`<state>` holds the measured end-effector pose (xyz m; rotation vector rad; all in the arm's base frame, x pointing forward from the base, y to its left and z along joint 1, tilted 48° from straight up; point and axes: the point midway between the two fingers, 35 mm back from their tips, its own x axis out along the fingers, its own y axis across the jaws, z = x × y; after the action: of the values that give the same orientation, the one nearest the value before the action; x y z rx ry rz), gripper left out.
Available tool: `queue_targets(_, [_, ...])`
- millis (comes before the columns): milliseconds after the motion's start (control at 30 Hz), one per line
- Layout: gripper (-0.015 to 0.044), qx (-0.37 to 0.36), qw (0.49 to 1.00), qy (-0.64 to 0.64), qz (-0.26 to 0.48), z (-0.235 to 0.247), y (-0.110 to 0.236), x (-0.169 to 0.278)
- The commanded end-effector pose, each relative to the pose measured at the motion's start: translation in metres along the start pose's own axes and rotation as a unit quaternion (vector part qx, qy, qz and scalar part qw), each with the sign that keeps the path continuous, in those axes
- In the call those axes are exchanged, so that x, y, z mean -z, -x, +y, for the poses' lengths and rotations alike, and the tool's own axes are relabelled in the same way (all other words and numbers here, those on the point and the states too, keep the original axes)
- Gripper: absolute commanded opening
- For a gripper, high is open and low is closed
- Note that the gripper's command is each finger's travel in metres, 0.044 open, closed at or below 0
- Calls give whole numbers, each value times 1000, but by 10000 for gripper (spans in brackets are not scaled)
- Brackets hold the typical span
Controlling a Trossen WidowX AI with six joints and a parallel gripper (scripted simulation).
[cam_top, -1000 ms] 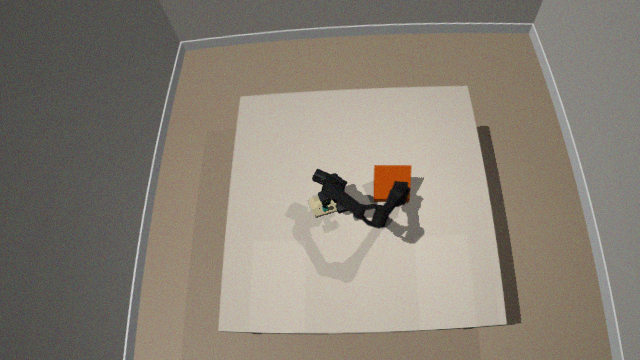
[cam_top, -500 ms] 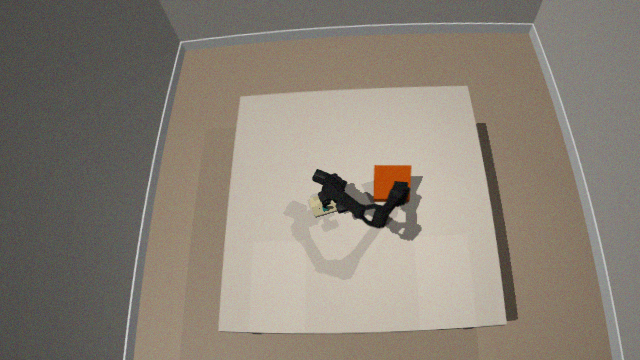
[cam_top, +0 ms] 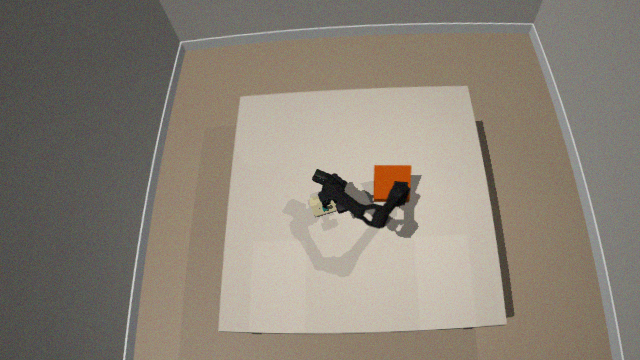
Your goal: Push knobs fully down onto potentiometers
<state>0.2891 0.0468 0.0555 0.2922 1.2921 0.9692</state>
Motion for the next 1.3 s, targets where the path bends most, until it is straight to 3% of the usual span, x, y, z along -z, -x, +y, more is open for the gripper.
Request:
queue_targets(0, [0,-2,1000,4,1,1,-4,-2])
queue_targets(1267, [0,-1,1000,4,1,1,7,-2])
